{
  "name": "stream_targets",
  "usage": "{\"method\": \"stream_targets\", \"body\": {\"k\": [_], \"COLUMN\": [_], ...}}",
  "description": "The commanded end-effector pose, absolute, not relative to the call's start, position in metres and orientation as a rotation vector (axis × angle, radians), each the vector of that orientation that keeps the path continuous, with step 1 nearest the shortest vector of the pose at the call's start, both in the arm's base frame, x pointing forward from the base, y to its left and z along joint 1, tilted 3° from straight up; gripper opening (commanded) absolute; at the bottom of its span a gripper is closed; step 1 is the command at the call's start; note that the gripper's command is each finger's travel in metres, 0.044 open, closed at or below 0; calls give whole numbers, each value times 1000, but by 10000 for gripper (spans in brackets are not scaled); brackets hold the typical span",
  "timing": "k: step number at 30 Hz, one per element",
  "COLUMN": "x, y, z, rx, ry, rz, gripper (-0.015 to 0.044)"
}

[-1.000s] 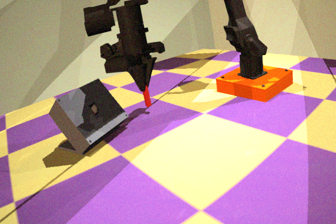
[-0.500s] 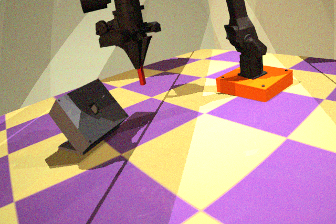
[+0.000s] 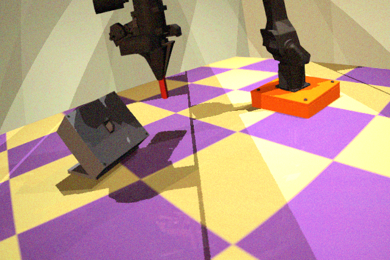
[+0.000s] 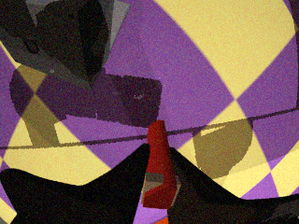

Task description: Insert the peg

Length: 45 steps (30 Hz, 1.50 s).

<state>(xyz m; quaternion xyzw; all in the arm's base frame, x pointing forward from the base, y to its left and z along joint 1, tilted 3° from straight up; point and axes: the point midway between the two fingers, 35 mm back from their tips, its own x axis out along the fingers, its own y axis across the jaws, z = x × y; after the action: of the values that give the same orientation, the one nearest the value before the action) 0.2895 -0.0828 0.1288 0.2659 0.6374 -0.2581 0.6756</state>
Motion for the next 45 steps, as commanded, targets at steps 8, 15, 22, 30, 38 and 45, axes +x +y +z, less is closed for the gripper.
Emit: {"method": "stream_targets", "body": {"k": [8,15,22,30,38,45], "x": [294,296,299,302,305,307], "y": [-79,-75,-72,-67,-63,-59], "z": [128,127,127,126,126,126], "rx": [445,345,245,131,17,-83], "ry": [1453,1465,1476,1487,1495,1501], "rz": [-508,-458,-408,-350,-293,-243], "gripper": [0,0,0,0,0,0]}}
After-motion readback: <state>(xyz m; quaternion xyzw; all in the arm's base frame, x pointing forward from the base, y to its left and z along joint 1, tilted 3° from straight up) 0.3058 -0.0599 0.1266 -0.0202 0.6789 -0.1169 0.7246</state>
